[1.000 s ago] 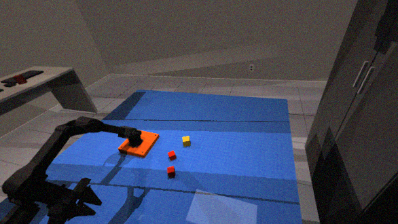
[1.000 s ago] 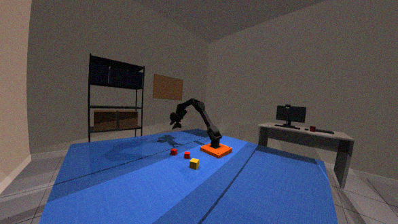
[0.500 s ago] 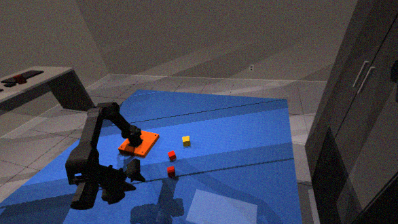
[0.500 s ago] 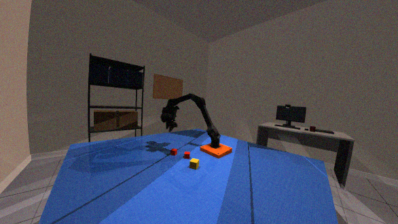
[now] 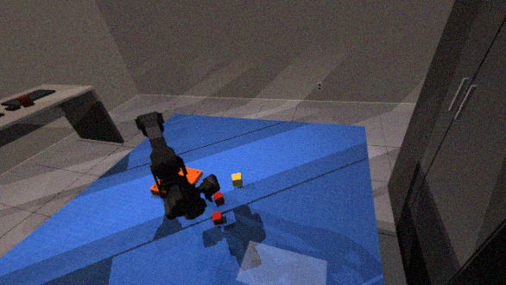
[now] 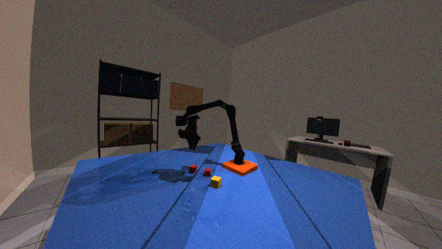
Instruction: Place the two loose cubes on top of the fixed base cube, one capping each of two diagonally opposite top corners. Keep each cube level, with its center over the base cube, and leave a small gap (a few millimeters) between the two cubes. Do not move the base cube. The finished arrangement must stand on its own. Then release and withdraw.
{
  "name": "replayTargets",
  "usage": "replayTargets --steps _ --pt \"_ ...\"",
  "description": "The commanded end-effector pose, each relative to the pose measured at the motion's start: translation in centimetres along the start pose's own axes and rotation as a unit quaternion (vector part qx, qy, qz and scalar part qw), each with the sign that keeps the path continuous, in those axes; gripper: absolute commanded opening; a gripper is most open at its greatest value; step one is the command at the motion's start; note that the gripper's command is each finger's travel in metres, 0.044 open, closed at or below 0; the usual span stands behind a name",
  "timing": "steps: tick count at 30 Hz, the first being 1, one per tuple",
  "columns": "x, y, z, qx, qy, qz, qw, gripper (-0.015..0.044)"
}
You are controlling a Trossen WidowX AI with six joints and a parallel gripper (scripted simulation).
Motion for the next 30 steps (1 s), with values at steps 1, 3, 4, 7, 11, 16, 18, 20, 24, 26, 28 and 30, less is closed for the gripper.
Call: replayTargets --steps 1,3,4,7,11,16,18,20,24,26,28,30 --pt "-0.9 2.3 1.7 0.004 0.009 0.036 0.999 0.0265" --pt "-1.4 3.5 2.6 0.008 0.011 0.054 0.998 0.0265" --pt "-1.6 4.0 3.0 0.011 0.011 0.063 0.998 0.0265" --pt "-2.2 5.5 4.5 0.018 0.009 0.089 0.996 0.0265" --pt "-2.9 7.2 6.5 0.028 0.0 0.12 0.992 0.0265" --pt "-3.6 8.8 9.1 0.041 -0.019 0.154 0.987 0.0265" --pt "-3.9 9.3 10.1 0.045 -0.029 0.165 0.985 0.0265" --pt "-4.0 9.4 10.4 0.047 -0.032 0.168 0.984 0.0265" --pt "-4.5 9.3 10.3 0.047 -0.032 0.168 0.984 0.0265" --pt "-5.8 8.9 10.1 0.047 -0.032 0.168 0.984 0.0265" --pt "-7.3 8.4 10.0 0.047 -0.032 0.168 0.984 0.0265" --pt "-8.8 7.8 9.9 0.047 -0.032 0.168 0.984 0.0265"
Point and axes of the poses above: the point midway between the two fingers, 35 mm back from their tips, its own x axis back along the fingers, its own y axis across the jaws, z = x × y, the point moved 4 cm from there along x, back along the fingers, and after that the axes turned 12 degrees about x, right-handed, at the moved point
